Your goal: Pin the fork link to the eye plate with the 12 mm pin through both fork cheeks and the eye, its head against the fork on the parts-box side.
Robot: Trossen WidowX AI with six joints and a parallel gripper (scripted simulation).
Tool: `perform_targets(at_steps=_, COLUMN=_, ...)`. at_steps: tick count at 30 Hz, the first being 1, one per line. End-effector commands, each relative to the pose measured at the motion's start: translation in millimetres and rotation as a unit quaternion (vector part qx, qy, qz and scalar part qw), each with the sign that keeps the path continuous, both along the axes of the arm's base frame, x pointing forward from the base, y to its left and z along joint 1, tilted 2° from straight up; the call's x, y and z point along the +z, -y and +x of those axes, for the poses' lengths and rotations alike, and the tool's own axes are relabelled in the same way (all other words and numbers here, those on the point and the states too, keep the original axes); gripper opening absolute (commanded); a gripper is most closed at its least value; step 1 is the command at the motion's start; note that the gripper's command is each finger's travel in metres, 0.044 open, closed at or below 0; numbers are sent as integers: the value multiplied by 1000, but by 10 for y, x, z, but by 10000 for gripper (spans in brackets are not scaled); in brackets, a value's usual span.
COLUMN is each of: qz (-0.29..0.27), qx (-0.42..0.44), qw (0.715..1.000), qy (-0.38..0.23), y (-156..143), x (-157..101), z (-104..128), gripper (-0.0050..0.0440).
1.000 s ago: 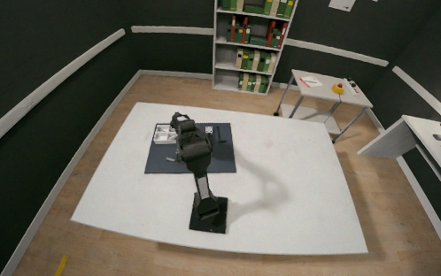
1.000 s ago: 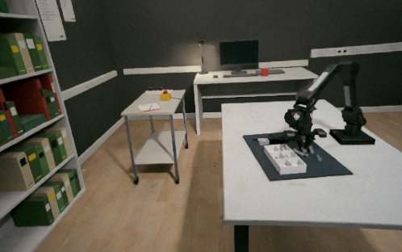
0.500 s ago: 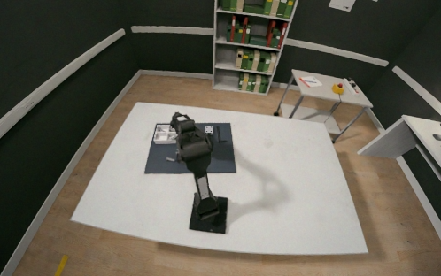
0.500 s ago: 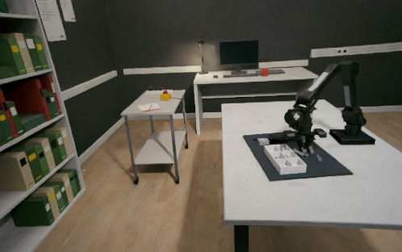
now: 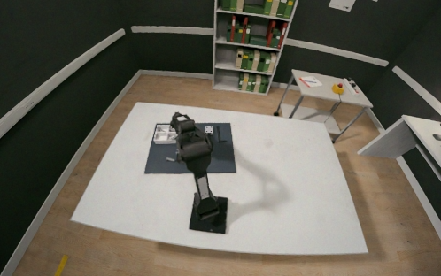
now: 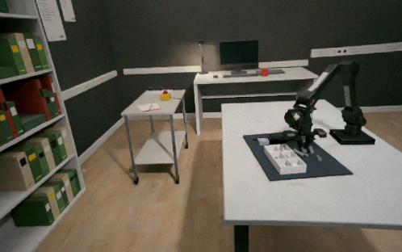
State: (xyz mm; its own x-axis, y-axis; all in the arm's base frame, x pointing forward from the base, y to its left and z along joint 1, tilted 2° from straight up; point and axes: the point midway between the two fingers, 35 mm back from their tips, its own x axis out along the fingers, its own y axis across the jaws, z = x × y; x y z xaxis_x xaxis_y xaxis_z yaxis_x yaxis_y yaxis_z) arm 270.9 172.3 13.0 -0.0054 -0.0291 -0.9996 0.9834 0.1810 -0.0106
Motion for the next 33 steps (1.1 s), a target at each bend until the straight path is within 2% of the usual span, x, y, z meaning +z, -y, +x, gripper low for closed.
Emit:
perform_targets(at_steps=1, qz=-1, qx=0, qw=1000, qy=0, y=14, x=-9, z=4, gripper=90)
perform_targets(at_steps=7, qz=-1, qx=0, qw=1000, qy=0, y=14, x=-9, z=4, gripper=90)
perform_targets(at_steps=8, qz=-1, qx=0, qw=1000, qy=0, y=14, x=-9, z=4, gripper=-50)
perform_targets(at_steps=33, qz=-1, qx=0, qw=1000, qy=0, y=14, x=-8, z=4, gripper=-50)
